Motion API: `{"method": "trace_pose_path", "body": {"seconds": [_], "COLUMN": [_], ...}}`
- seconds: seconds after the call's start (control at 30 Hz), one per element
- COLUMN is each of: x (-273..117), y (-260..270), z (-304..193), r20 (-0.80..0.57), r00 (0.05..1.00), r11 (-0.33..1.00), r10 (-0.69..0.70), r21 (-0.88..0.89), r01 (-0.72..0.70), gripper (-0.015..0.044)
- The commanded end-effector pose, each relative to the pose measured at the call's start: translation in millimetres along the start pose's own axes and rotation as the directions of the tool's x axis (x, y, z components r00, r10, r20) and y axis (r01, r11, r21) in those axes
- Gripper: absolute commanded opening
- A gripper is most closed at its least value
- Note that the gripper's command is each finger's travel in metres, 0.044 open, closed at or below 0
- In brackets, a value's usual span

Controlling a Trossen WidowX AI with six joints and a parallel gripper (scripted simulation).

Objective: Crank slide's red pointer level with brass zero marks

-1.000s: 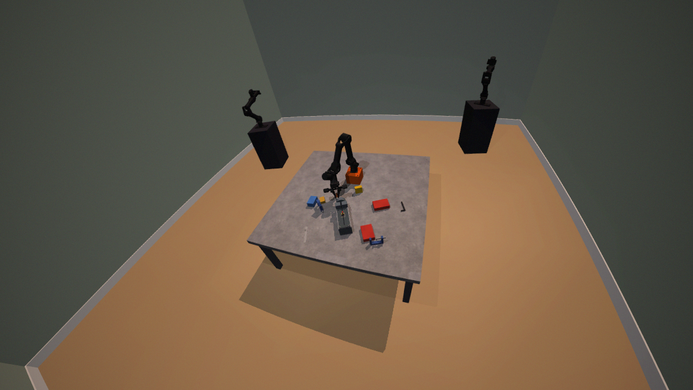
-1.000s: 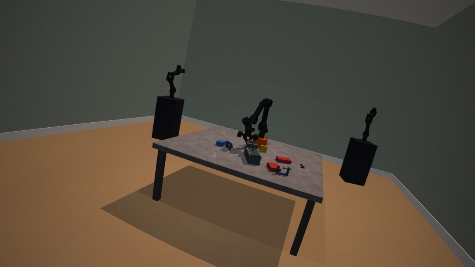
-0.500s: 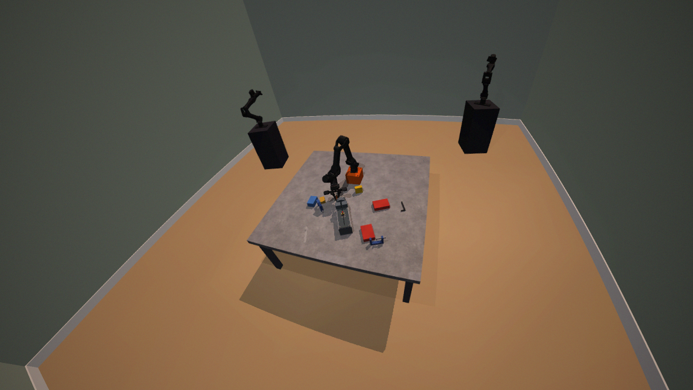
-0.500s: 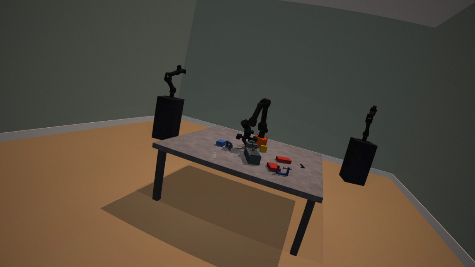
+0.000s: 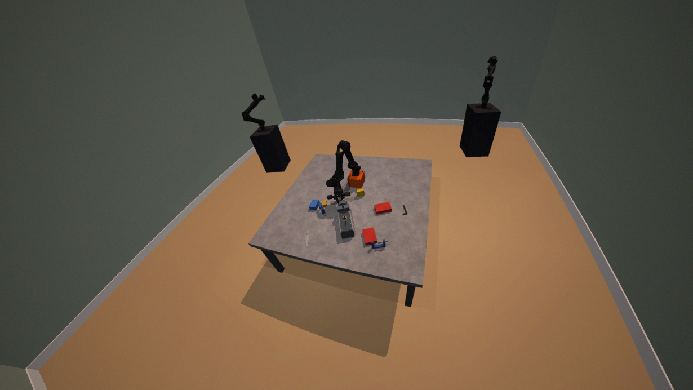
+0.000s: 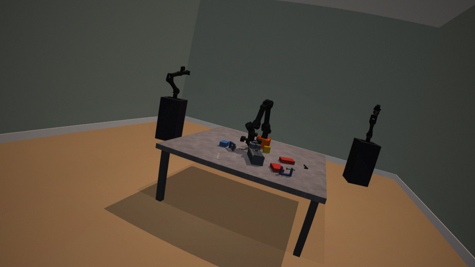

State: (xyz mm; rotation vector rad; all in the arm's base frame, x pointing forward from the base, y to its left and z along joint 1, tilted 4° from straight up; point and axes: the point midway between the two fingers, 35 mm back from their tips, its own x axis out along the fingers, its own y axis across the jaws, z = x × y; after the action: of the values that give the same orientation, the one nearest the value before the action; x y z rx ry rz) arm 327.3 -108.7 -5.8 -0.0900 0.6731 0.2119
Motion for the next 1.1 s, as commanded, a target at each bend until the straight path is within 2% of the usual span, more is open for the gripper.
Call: {"method": "trace_pose_path", "body": {"seconds": [0.0,1.07], "x": [4.8,7.1], "y": [7.1,21.6], "z": [-4.5,-7.6], "r20": [-0.013,-0.013], "r00": [1.000,1.000], "r11": [1.000,1.000], "r10": [0.012,0.013], "r21": [0.006,0.008], "r01": [-0.012,-0.012], "gripper": [0.0000,0.0000]}}
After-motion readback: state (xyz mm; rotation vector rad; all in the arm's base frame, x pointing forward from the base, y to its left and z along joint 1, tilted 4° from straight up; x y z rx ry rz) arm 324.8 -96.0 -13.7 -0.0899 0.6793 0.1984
